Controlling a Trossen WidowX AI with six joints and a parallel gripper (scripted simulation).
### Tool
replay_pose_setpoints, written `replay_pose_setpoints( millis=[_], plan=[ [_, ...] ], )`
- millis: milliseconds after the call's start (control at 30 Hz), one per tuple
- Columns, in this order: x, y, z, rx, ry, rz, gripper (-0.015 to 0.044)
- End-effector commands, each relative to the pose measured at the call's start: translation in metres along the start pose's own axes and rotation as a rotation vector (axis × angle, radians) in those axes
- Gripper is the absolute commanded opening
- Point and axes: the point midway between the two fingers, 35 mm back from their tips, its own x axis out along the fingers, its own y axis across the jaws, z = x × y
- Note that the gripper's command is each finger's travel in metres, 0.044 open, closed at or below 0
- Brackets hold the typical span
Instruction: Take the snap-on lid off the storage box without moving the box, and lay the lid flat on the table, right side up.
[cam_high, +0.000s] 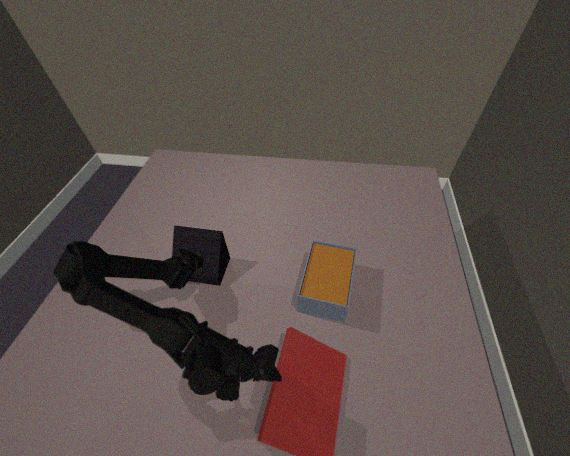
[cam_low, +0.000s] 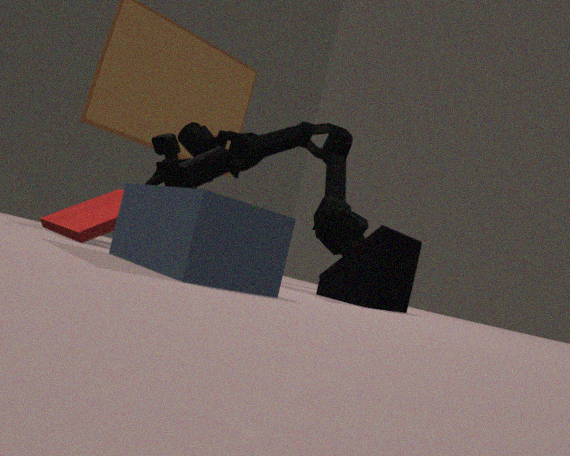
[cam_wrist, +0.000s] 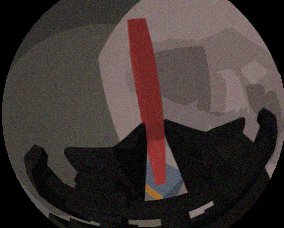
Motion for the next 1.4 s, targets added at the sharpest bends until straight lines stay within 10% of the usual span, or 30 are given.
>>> replay_pose_setpoints(
  millis=[0,1200,1367],
  plan=[
    [0.007,-0.014,-0.007,-0.004,0.015,-0.037,0.0000],
    [0.024,-0.037,-0.007,-0.005,0.014,-0.037,0.0000],
    [0.020,-0.026,0.001,-0.005,0.014,-0.037,0.0131]
  ],
)
